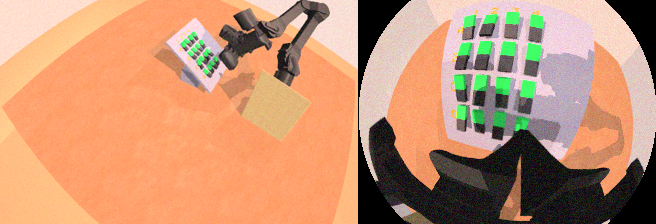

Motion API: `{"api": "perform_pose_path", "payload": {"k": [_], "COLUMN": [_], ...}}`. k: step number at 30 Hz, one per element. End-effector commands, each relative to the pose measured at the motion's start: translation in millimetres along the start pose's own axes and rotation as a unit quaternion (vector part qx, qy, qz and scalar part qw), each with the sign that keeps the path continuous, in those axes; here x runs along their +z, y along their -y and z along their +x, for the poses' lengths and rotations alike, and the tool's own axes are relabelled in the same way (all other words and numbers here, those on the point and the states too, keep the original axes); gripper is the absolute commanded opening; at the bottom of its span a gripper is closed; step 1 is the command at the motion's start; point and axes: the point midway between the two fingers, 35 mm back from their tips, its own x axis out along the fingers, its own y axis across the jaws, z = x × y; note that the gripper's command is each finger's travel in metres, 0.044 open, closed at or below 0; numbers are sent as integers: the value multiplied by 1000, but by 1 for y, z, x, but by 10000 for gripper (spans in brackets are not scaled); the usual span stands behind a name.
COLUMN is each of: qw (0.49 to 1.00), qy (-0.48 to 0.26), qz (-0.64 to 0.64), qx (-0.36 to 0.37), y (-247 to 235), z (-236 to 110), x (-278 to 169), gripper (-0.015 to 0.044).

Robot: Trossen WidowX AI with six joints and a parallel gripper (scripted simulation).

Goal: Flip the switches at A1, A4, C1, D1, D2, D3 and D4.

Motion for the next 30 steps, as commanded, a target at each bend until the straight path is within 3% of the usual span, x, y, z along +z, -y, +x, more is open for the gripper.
{"api": "perform_pose_path", "payload": {"k": [1,30], "qw": [1000,1000], "qy": [0,-1], "qz": [-4,-3], "qx": [2,2], "y": [-1,-1], "z": [3,17], "x": [-2,-1], "gripper": [0,0]}}
